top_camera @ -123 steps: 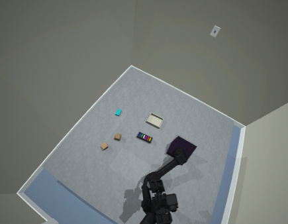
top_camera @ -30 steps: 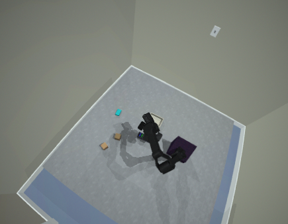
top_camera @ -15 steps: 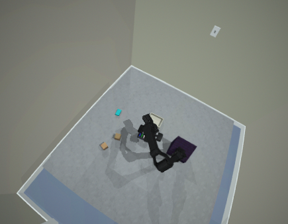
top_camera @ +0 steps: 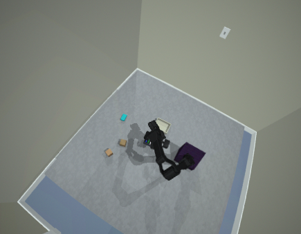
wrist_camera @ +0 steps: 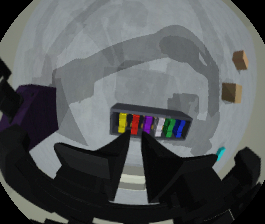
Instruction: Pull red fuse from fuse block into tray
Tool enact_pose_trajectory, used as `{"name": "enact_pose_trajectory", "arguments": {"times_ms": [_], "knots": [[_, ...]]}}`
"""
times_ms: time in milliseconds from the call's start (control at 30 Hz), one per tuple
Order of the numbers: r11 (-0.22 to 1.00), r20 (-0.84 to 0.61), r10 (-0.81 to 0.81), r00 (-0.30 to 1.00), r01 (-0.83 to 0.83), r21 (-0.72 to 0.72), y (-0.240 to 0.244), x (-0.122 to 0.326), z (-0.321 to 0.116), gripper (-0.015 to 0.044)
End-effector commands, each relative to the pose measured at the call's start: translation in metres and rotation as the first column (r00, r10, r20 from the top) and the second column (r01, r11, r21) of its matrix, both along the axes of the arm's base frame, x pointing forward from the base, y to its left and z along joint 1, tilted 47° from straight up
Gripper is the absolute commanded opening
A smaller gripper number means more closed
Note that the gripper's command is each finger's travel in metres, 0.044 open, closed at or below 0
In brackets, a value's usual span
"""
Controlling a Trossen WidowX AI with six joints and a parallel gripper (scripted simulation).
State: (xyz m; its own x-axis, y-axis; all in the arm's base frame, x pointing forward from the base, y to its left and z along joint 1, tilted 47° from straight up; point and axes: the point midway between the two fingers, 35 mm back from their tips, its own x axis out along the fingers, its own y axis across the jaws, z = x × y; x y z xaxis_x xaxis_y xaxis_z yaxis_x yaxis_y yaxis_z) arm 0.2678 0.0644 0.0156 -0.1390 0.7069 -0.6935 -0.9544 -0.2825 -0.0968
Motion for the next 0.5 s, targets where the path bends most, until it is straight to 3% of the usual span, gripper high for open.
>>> {"name": "enact_pose_trajectory", "arguments": {"times_ms": [0,467], "knots": [[1.0,-0.004,-0.006,1.0,0.006,0.002,0.0034,-0.0012,-0.003,0.0066],[1.0,-0.004,-0.006,1.0,0.006,0.003,0.0111,-0.0042,-0.0091,0.0066]]}}
